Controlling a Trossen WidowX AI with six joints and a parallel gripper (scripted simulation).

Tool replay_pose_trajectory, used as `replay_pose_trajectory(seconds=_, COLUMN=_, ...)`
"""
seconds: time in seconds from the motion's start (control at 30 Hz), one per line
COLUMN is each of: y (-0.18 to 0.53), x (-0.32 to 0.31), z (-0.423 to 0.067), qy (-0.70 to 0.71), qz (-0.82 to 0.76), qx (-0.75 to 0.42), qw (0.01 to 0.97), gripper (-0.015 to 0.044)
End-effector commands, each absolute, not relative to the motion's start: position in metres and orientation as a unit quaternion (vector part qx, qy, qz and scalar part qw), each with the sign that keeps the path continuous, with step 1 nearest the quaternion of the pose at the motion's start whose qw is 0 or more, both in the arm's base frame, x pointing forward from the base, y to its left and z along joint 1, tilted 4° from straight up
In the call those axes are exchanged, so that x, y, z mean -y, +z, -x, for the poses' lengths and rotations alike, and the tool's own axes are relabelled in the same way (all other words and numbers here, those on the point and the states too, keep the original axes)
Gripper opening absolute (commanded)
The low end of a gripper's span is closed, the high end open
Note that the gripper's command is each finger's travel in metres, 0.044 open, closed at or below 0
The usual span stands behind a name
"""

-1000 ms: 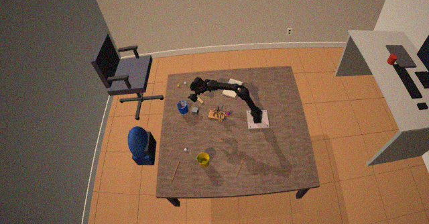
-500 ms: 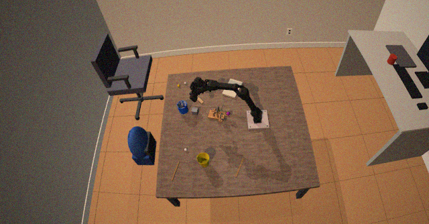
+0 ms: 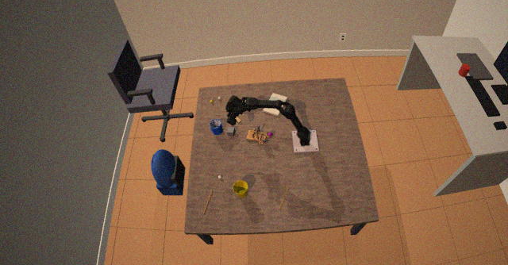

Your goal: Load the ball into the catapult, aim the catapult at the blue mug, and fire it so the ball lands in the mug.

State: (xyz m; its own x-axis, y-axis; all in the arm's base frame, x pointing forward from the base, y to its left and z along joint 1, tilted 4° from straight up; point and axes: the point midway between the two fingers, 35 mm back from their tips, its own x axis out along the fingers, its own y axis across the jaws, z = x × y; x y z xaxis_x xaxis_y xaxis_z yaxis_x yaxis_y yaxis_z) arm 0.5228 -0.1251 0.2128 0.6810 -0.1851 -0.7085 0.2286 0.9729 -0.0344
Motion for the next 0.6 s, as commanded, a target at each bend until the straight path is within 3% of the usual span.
replay_pose_trajectory(seconds=0.0, y=0.199, x=0.112, z=-0.514, qy=-0.102, qz=0.003, qx=-0.416, qw=0.903, gripper=0.0000)
replay_pose_trajectory(seconds=0.57, y=0.145, x=0.061, z=-0.456, qy=-0.029, qz=0.164, qx=-0.566, qw=0.808, gripper=0.0000)
